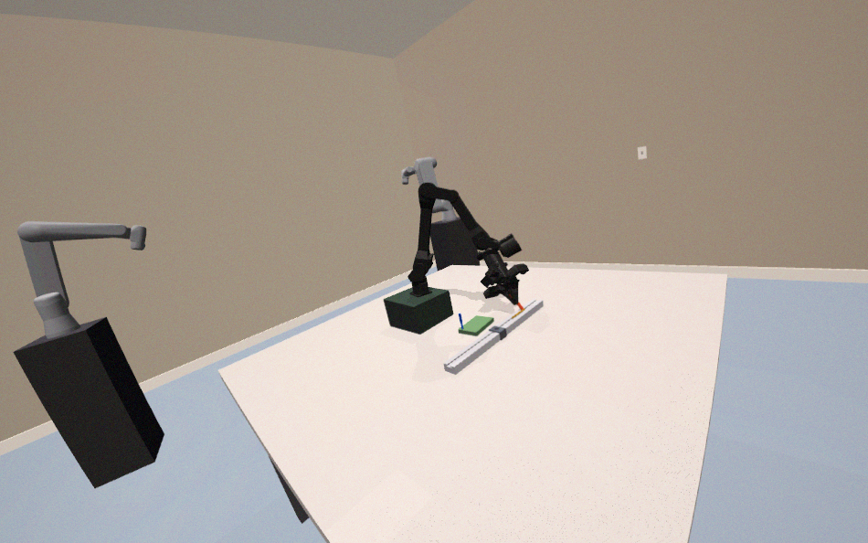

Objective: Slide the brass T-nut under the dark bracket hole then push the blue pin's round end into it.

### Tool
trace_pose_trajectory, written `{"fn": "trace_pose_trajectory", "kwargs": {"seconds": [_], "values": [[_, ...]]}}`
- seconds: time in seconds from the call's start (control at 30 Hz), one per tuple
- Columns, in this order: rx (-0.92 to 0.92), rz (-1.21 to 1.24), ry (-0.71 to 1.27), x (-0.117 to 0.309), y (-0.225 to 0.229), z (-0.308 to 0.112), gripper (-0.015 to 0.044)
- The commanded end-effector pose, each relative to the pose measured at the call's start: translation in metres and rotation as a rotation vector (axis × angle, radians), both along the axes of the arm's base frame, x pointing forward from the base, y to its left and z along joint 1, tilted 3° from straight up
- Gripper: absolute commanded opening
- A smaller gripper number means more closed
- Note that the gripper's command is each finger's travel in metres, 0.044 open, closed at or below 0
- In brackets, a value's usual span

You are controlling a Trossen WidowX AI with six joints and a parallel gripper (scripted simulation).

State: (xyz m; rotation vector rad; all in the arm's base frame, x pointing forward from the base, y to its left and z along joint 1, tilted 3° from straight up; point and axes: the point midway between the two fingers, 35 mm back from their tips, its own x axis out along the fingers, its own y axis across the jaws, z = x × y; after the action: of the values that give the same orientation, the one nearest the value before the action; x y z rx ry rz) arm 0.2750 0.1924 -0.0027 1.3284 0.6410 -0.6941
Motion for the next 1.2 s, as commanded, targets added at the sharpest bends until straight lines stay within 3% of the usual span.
{"fn": "trace_pose_trajectory", "kwargs": {"seconds": [0.0, 1.17], "values": [[-0.001, 0.005, 0.013, 0.0014, 0.0013, 0.0011, -0.0150], [-0.016, 0.009, 0.099, 0.0048, 0.0020, 0.0023, -0.0150]]}}
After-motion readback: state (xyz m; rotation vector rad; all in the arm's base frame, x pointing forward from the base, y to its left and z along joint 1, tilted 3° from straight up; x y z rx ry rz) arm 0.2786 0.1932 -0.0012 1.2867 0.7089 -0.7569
